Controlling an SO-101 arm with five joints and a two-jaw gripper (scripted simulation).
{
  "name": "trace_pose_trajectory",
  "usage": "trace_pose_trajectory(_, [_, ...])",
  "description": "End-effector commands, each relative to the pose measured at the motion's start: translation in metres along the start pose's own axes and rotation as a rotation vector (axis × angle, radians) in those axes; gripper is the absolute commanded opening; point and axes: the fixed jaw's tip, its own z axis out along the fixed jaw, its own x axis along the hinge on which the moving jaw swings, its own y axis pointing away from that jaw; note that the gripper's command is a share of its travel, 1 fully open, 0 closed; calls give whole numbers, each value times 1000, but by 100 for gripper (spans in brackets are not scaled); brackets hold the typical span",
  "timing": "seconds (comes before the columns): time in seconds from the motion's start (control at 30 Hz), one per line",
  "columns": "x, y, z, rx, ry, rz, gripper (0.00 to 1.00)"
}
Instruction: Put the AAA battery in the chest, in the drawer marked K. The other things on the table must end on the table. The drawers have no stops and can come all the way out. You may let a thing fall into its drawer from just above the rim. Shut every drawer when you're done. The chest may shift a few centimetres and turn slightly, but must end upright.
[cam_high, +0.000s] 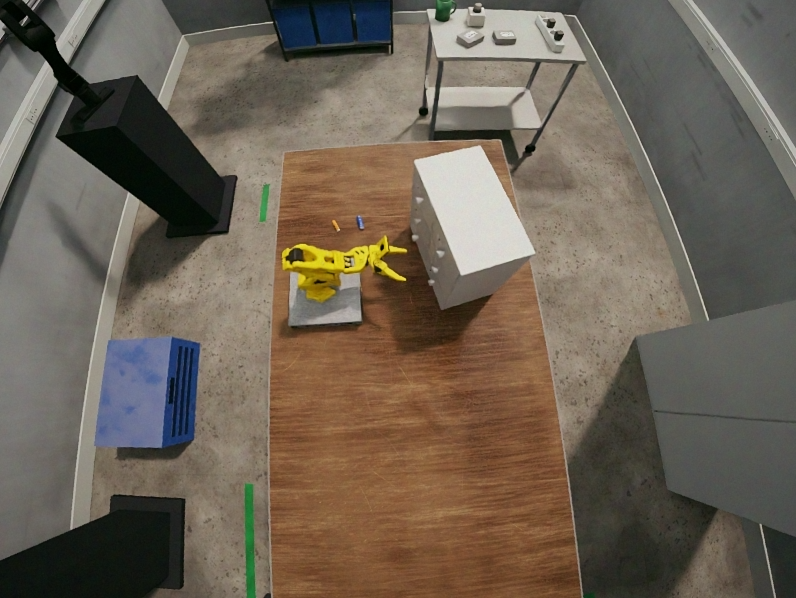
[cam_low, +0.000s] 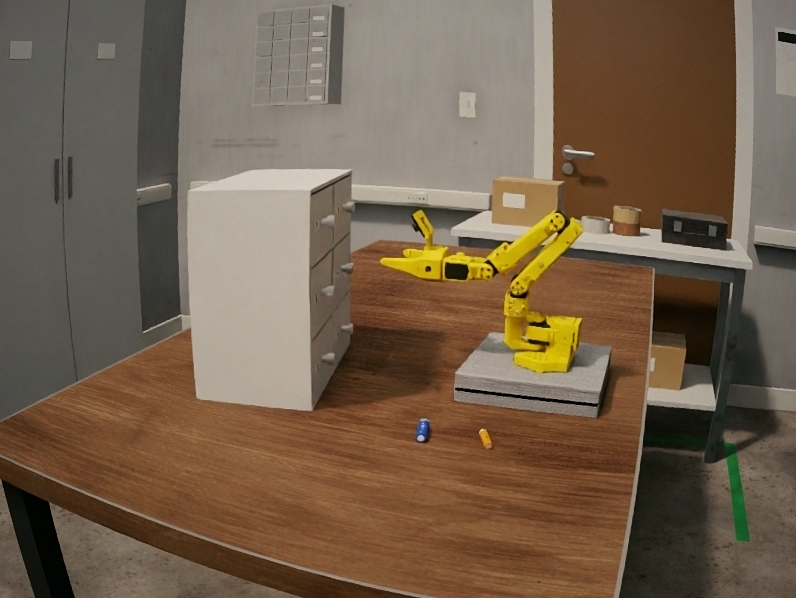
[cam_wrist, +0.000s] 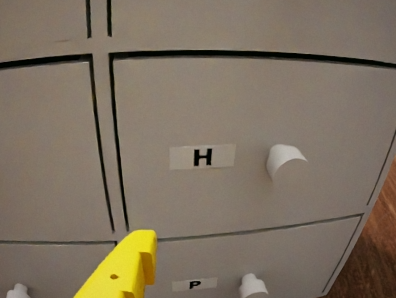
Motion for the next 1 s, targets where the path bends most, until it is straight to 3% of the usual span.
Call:
trace_pose_trajectory(0.0, [3, 23, 0, -96, 11, 8, 50])
trace_pose_trajectory(0.33, [0, 87, -10, -358, 10, 9, 50])
trace_pose_trajectory(0.4, [0, 87, -10, -358, 10, 9, 50])
trace_pose_trajectory(0.53, [-1, 112, -18, -460, 10, 10, 50])
trace_pose_trajectory(0.97, [-1, 112, -18, -460, 10, 10, 50])
